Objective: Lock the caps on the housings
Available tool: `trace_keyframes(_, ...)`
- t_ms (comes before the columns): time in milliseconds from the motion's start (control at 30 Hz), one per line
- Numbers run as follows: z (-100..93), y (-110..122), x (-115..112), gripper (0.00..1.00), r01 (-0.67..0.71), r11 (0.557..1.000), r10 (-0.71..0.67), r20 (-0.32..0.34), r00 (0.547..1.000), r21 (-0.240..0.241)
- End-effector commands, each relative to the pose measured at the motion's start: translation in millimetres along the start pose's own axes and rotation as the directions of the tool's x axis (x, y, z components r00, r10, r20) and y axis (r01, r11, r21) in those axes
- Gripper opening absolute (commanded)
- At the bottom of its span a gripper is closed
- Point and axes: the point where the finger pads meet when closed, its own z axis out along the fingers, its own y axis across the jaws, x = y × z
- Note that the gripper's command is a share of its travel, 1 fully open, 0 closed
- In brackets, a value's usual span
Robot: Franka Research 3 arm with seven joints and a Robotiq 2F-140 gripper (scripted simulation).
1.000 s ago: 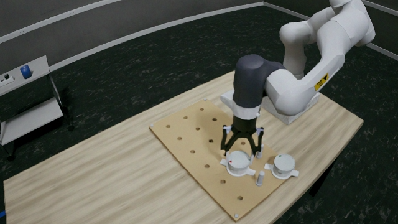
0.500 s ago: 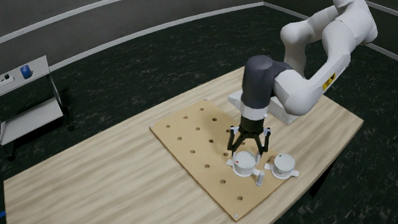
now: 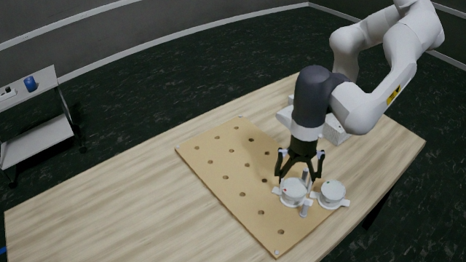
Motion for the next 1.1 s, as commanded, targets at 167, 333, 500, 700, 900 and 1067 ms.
trace_keyframes(167, 0.9, 17, -1, 0.1, -0.018, 1.0, 0.018, 0.001, 1.0, -0.005)
trace_keyframes(333, 0.9, 20, -1, 0.1, -0.018, 1.0, 0.018, 0.001, 1.0, -0.005)
trace_keyframes(500, 0.8, 26, -1, 0.1, -0.018, 1.0, 0.018, 0.001, 1.0, -0.005)
trace_keyframes(700, 0.8, 31, -1, 0.1, -0.018, 1.0, 0.018, 0.001, 1.0, -0.005)
trace_keyframes(900, 0.8, 33, -1, 0.1, -0.018, 1.0, 0.018, 0.001, 1.0, -0.005)
trace_keyframes(1067, 0.8, 35, -1, 0.1, -0.018, 1.0, 0.018, 0.001, 1.0, -0.005)
